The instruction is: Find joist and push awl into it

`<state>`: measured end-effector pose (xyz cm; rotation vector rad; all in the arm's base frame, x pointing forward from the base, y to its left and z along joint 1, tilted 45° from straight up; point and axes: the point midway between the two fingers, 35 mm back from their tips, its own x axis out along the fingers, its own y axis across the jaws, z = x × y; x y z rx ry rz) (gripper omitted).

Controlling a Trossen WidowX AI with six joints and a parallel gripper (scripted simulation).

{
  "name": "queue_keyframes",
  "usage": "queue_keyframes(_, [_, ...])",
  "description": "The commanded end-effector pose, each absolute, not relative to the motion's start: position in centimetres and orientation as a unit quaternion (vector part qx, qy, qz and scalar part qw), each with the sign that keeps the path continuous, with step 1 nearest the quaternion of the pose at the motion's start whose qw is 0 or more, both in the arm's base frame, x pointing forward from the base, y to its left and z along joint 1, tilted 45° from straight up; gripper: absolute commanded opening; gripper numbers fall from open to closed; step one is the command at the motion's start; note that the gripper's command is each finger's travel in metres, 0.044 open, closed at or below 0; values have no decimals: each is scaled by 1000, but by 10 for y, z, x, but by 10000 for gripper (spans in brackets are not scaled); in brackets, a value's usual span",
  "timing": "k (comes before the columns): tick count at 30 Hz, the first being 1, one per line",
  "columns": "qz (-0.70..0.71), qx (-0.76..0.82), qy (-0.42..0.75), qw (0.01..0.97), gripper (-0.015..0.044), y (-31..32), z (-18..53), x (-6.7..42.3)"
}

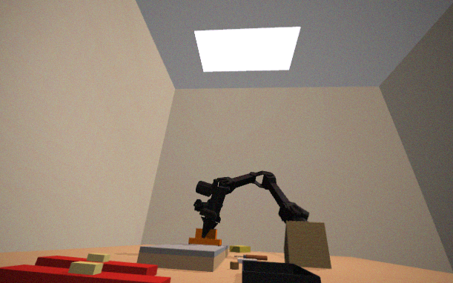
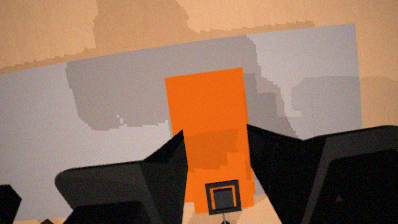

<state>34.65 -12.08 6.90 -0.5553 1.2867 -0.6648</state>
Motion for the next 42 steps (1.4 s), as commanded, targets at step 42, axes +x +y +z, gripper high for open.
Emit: queue_keyframes(42, [-299,-250,581,714,0,-59,6,357])
